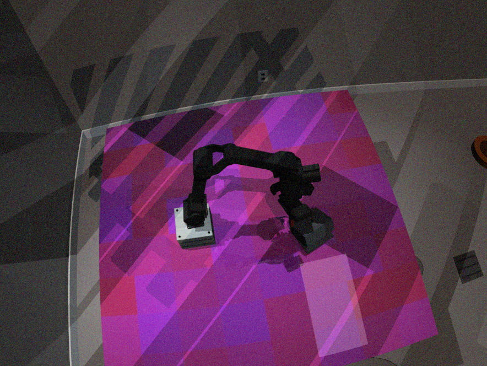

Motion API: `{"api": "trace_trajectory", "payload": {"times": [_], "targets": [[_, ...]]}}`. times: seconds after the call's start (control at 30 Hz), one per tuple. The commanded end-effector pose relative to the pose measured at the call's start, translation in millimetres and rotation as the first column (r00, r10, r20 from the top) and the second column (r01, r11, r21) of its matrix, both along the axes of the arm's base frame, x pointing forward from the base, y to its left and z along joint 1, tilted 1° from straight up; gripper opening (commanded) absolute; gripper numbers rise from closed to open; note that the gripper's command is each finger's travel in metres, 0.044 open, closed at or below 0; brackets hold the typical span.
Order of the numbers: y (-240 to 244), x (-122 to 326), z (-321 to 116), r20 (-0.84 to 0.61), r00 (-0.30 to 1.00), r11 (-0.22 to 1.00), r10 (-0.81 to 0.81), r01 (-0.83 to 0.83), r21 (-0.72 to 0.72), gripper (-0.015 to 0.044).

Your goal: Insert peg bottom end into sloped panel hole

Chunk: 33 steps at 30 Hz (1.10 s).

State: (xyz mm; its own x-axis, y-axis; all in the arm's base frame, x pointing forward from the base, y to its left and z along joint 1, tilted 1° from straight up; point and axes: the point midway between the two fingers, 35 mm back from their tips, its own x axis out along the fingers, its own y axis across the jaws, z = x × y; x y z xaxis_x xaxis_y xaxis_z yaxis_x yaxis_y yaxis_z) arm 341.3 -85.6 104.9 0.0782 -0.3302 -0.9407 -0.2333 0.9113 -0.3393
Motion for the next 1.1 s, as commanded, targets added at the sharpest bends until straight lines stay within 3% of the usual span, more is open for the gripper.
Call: {"api": "trace_trajectory", "payload": {"times": [0.0, 1.07], "targets": [[3, 6, 4, 0.011, 1.0, 1.0, 0.002, -0.002, -0.017, 0.0], [44, 38, 20, 0.07, 0.995, 0.99, 0.07, -0.061, -0.127, 0.0]]}}
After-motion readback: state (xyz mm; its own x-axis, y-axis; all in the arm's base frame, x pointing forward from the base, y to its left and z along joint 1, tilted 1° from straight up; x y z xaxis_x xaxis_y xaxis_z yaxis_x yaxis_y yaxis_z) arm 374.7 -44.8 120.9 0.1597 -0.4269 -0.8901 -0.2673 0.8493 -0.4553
